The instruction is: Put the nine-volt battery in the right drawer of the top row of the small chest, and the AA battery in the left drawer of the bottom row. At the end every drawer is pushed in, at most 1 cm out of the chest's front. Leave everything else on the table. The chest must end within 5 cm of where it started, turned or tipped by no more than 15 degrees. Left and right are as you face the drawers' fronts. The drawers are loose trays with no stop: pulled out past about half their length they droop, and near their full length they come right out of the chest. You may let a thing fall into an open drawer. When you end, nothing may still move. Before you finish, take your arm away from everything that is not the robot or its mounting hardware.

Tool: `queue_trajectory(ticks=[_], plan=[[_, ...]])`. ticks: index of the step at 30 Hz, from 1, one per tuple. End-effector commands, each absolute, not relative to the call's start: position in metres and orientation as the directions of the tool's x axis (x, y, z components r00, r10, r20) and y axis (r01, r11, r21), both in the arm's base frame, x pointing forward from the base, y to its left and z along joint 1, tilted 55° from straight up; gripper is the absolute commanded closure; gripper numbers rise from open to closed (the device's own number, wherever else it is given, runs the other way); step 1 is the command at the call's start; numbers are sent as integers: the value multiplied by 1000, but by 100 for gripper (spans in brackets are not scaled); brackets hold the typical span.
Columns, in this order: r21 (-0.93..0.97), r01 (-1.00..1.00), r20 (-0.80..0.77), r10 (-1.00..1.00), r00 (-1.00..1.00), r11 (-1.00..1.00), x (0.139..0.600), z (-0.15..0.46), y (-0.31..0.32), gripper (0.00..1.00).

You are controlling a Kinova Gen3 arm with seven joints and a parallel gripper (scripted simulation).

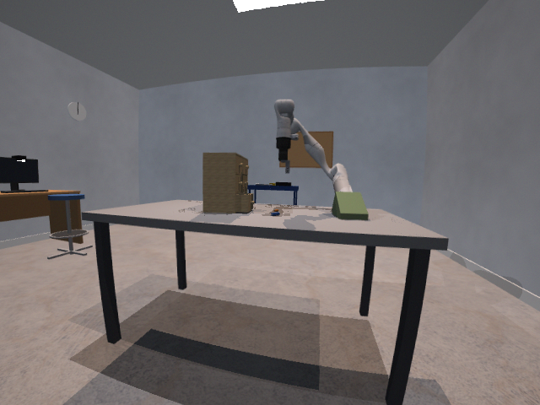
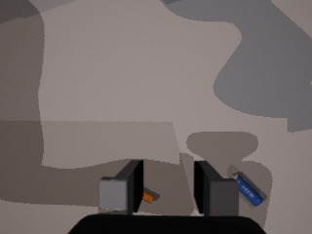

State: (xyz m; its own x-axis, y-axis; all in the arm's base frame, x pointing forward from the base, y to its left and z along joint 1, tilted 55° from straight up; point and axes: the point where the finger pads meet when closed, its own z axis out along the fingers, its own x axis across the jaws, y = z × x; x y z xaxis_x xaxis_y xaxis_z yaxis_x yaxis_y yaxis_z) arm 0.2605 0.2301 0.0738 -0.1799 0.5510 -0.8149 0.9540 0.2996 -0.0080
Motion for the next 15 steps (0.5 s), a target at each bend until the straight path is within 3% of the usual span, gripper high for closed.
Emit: queue_trajectory(ticks=[1, 15], plan=[[-7, 954, -814, 552, -180, 301, 260, 74, 231, 33], [24, 961, -814, 564, -140, 274, 259, 69, 230, 33]])
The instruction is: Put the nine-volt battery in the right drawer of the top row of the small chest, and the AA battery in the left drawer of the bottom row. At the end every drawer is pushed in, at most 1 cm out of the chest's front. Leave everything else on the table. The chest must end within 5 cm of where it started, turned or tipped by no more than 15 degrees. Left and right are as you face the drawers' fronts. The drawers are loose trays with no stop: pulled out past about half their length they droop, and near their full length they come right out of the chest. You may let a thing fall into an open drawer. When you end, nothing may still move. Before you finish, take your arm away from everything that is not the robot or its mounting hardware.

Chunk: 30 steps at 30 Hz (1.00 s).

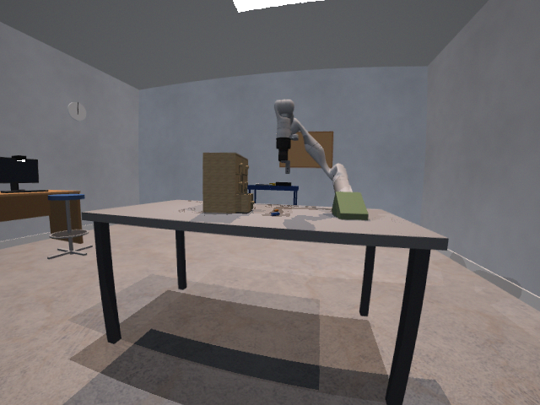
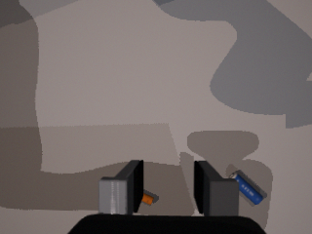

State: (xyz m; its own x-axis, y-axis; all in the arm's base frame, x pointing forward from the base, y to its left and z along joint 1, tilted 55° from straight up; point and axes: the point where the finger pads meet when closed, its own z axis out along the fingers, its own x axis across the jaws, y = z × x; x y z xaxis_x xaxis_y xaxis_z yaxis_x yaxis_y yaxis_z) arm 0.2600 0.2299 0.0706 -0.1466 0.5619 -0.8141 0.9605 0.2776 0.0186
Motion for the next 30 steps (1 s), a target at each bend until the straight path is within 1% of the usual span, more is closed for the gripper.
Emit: queue_trajectory(ticks=[1, 7, 17, 19, 30], plan=[[24, 961, -814, 564, -140, 274, 259, 69, 230, 33], [66, 969, -812, 577, -88, 240, 258, 63, 230, 33], [213, 971, -788, 607, 103, 112, 256, 43, 227, 33], [213, 971, -788, 607, 103, 112, 256, 43, 227, 33], [455, 884, -680, 598, 424, -110, 255, 9, 222, 33]])
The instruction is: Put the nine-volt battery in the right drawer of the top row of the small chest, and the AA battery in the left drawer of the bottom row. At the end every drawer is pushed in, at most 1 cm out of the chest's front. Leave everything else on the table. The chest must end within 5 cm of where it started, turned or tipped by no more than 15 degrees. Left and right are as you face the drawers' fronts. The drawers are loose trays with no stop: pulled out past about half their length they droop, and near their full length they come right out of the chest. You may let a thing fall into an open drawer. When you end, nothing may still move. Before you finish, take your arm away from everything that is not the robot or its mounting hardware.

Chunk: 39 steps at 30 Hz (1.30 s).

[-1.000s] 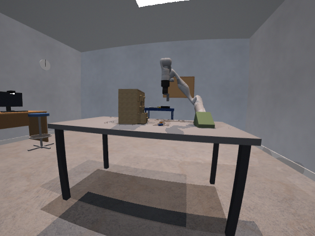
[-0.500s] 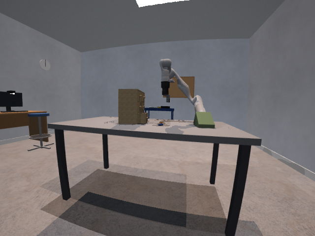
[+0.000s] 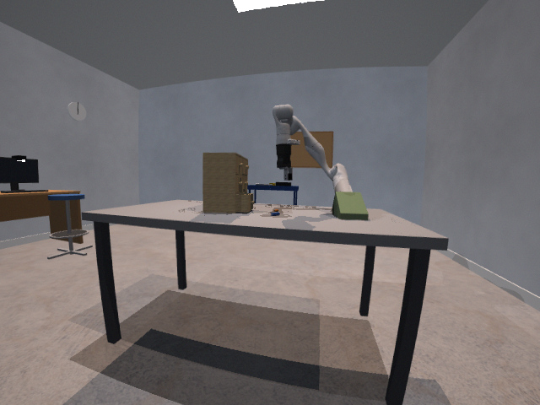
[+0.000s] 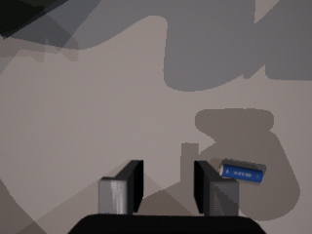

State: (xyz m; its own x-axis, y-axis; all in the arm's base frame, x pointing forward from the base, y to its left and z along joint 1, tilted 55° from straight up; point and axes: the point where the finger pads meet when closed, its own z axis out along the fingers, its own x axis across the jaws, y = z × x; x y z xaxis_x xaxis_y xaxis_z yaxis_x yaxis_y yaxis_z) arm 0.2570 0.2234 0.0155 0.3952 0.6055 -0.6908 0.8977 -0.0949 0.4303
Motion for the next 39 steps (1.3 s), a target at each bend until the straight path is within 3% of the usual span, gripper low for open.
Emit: queue_trajectory(ticks=[1, 9, 21, 23, 39], plan=[[479, 868, -663, 593, 456, -133, 255, 6, 222, 33], [616, 740, -539, 541, 646, -270, 259, -14, 218, 33], [799, 340, -179, 344, 922, -497, 274, -50, 210, 33], [799, 340, -179, 344, 922, -497, 274, -50, 210, 33], [767, -190, 278, 50, 959, -613, 302, -76, 200, 33]])
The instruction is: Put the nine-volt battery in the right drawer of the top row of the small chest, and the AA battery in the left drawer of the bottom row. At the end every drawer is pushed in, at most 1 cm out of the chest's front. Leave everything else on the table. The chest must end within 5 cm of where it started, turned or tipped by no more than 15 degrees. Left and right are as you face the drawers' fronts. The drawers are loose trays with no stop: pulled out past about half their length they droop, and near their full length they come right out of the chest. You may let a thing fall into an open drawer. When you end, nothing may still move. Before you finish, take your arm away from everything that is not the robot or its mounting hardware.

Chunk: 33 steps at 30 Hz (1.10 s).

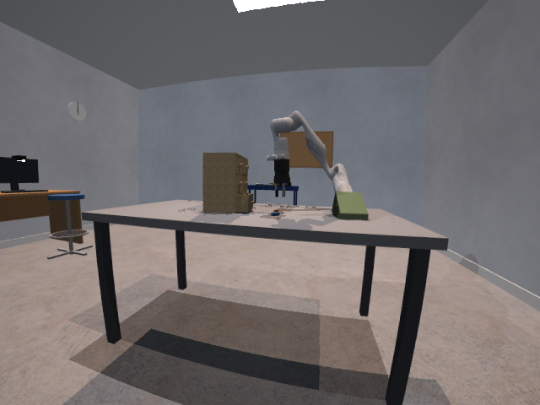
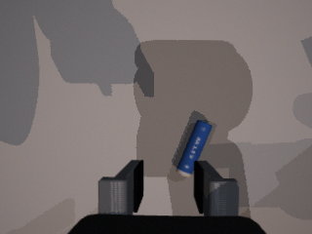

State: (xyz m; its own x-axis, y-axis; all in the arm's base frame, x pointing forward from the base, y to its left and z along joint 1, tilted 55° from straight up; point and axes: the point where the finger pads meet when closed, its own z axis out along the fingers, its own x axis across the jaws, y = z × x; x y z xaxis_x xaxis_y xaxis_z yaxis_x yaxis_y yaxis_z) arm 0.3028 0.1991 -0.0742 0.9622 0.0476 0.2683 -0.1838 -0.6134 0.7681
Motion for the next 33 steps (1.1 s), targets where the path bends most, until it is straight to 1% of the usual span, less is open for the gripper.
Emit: queue_trajectory(ticks=[1, 8, 15, 33], plan=[[767, -190, 278, 50, 959, -613, 302, -76, 200, 33], [699, -359, 419, -53, 906, -618, 312, -81, 196, 33], [639, -464, 506, -121, 854, -613, 320, -84, 194, 33], [592, -530, 559, -165, 813, -606, 325, -86, 193, 33]])
